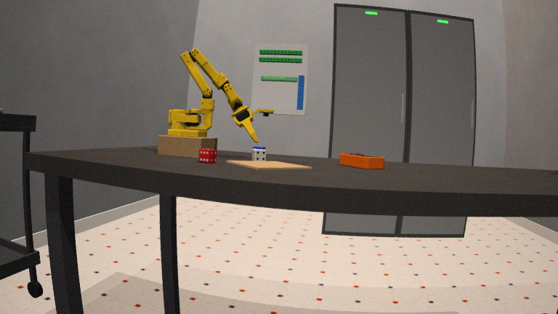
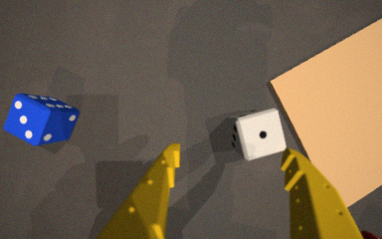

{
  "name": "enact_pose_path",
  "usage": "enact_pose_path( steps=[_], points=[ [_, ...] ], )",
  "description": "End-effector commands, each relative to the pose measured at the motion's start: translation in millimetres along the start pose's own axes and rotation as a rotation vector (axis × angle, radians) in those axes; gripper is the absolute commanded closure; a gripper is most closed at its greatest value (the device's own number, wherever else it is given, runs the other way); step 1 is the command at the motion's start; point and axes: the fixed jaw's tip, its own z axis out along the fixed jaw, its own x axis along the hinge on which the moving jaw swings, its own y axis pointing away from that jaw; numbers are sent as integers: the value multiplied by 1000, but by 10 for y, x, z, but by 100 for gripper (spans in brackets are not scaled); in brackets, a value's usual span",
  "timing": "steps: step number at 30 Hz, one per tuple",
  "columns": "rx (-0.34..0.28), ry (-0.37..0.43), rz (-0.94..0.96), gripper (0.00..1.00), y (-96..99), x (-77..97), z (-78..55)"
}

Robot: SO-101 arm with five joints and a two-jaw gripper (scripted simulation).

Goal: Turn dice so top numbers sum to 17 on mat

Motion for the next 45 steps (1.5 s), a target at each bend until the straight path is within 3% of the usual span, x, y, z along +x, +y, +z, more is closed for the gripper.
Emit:
enact_pose_path(
  steps=[1,9,19,32,45],
  points=[
    [-73,-7,-101,65,232,3,-15],
    [-209,2,-313,65,644,138,-88],
    [-289,7,-436,65,861,254,-155],
    [-302,8,-456,65,898,271,-166],
    [-304,0,-455,65,992,151,-107]
  ],
)
